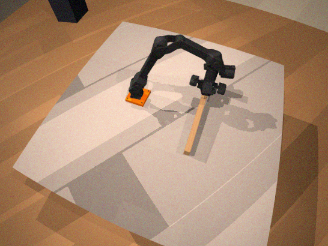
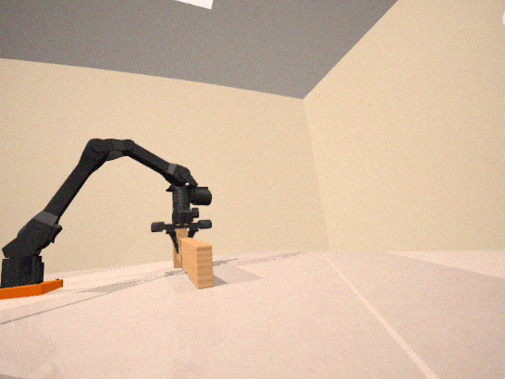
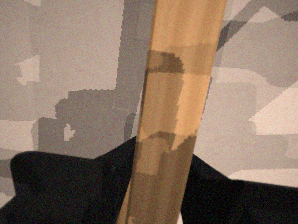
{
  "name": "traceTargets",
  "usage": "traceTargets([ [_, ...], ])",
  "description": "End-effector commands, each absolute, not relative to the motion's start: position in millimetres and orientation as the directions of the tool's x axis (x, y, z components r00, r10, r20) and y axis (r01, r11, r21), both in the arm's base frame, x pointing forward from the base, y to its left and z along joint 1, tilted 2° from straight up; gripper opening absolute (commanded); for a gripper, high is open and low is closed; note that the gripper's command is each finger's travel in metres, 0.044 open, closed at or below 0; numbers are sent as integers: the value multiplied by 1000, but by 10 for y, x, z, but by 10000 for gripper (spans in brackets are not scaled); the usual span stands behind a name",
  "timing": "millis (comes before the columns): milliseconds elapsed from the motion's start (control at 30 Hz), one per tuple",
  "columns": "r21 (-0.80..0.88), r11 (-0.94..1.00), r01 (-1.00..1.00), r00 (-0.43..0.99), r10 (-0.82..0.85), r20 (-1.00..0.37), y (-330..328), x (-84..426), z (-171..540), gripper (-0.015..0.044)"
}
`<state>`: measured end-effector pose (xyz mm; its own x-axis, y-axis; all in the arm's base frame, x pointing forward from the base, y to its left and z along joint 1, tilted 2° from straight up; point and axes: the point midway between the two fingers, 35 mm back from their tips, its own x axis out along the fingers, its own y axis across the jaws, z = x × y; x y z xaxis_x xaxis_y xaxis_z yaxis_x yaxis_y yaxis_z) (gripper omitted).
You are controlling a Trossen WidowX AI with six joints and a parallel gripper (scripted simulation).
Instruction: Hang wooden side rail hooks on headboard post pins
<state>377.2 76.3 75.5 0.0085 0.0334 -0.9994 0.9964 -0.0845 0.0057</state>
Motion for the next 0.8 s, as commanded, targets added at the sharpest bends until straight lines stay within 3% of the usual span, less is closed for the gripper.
traceTargets([
  [0, 11, -86, 996, 14, 41, -999, 782, 3776, 764, 0],
  [767, 11, -86, 996, 14, 41, -999, 784, 3776, 726, 0],
])
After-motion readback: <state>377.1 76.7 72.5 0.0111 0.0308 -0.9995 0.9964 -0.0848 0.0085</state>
